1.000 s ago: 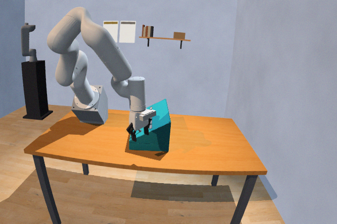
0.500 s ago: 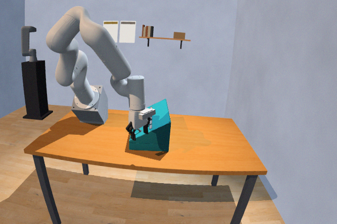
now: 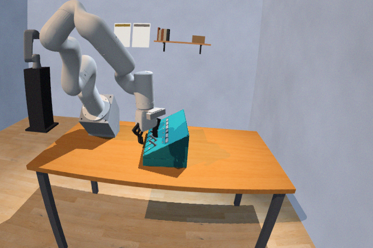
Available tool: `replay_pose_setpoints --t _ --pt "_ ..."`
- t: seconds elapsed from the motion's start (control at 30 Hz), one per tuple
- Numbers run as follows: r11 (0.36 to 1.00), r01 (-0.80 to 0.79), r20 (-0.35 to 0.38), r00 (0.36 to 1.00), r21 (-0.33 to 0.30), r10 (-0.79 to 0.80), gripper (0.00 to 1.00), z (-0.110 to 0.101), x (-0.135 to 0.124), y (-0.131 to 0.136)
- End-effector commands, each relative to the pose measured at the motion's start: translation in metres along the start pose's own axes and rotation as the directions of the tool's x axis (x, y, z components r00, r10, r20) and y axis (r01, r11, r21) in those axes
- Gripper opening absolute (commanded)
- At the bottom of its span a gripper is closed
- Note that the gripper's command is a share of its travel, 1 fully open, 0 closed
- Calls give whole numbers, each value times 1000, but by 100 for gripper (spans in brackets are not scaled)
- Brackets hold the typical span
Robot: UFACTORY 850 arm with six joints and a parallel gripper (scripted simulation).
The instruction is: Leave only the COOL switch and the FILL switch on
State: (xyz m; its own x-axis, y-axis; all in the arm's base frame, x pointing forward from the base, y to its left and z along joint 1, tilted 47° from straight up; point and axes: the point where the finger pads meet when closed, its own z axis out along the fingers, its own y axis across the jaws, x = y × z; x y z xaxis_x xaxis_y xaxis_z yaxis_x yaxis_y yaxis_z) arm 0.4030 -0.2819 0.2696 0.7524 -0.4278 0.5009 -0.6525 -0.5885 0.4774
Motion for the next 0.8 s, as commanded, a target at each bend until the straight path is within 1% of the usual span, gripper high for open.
replay_pose_setpoints --t 0.0,0.1,0.13,0.17,0.23,0.37,0.47,0.6,0.77 --pt "1000 0 1 1000 -1 0 100 -41 -13 11" --pt "1000 0 1 1000 -1 0 100 -63 -21 17" --pt "1000 0 1 1000 -1 0 100 -63 -21 17" --pt "1000 0 1 1000 -1 0 100 -70 -24 19" --pt "1000 0 1 1000 -1 0 100 -70 -24 19" --pt "1000 0 1 1000 -1 0 100 -94 -32 25" --pt "1000 0 1 1000 -1 0 100 -107 -37 29" --pt "1000 0 1 1000 -1 0 100 -118 -41 32" --pt "1000 0 1 1000 -1 0 100 -122 -43 33"
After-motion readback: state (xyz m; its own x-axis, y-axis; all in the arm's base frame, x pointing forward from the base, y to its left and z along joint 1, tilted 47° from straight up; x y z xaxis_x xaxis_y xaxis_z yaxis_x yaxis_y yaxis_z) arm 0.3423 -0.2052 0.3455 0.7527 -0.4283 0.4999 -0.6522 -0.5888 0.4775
